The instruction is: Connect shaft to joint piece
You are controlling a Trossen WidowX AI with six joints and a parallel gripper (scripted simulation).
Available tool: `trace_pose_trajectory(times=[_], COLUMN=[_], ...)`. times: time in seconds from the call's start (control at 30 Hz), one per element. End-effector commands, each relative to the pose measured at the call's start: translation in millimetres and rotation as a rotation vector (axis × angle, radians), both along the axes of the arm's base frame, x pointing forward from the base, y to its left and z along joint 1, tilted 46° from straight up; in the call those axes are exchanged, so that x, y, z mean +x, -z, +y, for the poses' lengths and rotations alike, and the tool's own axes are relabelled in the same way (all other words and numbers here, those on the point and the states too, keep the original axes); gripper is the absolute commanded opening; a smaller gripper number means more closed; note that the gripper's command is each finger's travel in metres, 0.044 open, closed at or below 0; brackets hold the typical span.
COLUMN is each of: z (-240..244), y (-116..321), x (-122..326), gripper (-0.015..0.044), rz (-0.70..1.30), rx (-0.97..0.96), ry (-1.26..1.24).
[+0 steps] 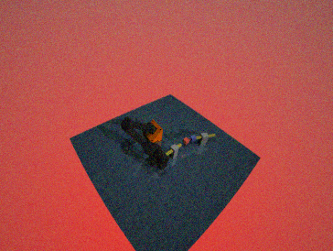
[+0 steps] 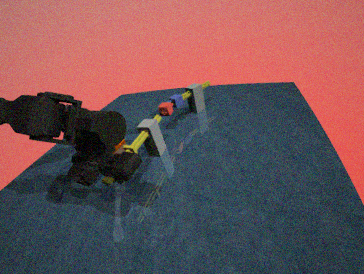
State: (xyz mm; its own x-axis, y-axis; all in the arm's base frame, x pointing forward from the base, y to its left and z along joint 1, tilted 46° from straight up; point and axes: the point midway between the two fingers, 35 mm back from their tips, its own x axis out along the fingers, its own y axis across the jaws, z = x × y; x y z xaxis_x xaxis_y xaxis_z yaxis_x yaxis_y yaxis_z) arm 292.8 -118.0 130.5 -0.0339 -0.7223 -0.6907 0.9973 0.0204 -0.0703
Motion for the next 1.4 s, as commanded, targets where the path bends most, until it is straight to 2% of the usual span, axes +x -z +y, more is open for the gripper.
trace_pose_trajectory(times=[0.0,0.23,0.27,1.37], z=[0,0,0,31], y=[-1,0,0,34], x=[1,0,0,-3], gripper=[0.0067,0.0020,0.0000,0.0000], rz=[-0.022,-0.006,-0.006,-0.024], rx=[-0.004,0.000,0.000,-0.001], ry=[-0.029,-0.007,-0.007,-0.033])
